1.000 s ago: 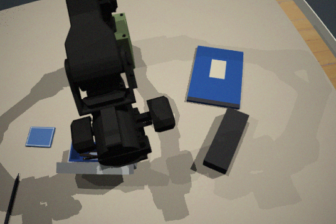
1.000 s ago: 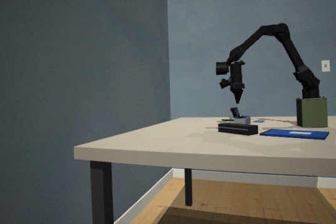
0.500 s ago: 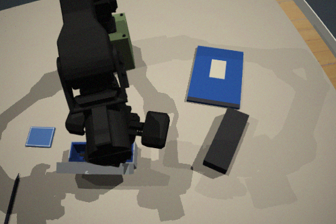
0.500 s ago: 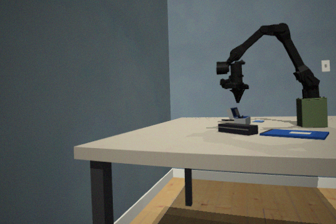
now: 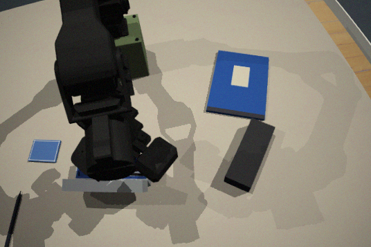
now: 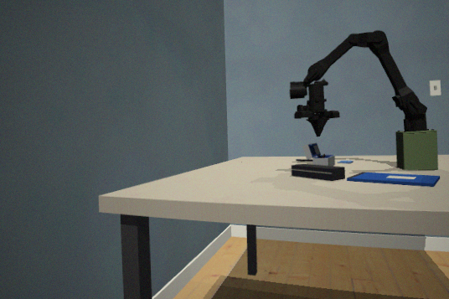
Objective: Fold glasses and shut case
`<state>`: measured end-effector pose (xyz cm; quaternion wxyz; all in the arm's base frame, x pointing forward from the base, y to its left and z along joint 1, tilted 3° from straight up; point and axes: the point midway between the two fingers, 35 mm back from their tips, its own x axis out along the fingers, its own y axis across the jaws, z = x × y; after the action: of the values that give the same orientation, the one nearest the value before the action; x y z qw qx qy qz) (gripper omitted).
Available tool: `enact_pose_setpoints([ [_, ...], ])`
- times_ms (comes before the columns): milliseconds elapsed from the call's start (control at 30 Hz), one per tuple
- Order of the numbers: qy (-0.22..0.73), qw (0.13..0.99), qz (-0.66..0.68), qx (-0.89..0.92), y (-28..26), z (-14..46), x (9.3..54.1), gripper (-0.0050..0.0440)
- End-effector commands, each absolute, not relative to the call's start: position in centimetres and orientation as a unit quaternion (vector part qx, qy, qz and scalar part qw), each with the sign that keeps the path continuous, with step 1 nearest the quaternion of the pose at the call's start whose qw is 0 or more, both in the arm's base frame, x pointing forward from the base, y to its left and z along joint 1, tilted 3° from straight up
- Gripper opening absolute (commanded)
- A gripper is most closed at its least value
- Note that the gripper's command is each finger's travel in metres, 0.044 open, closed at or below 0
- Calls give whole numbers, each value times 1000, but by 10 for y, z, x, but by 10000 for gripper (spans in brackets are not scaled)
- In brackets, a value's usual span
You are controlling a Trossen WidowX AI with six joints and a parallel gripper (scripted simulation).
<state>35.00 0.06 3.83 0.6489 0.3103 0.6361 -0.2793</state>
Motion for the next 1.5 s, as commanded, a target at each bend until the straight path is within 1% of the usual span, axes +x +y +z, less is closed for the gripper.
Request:
enact_pose_setpoints([
  [0, 610, 621, -330, 365, -3, 42, 348, 0],
  [200, 585, 594, -372, 408, -6, 43, 347, 0],
  [633, 486, 488, -494, 531, -14, 45, 344, 0],
  [700, 486, 488, -494, 531, -14, 45, 344, 0],
  [1167, 352, 346, -596, 633, -23, 48, 340, 0],
  [1267, 341, 335, -602, 639, -24, 49, 340, 0],
  [1467, 277, 266, -635, 671, -28, 50, 338, 0],
])
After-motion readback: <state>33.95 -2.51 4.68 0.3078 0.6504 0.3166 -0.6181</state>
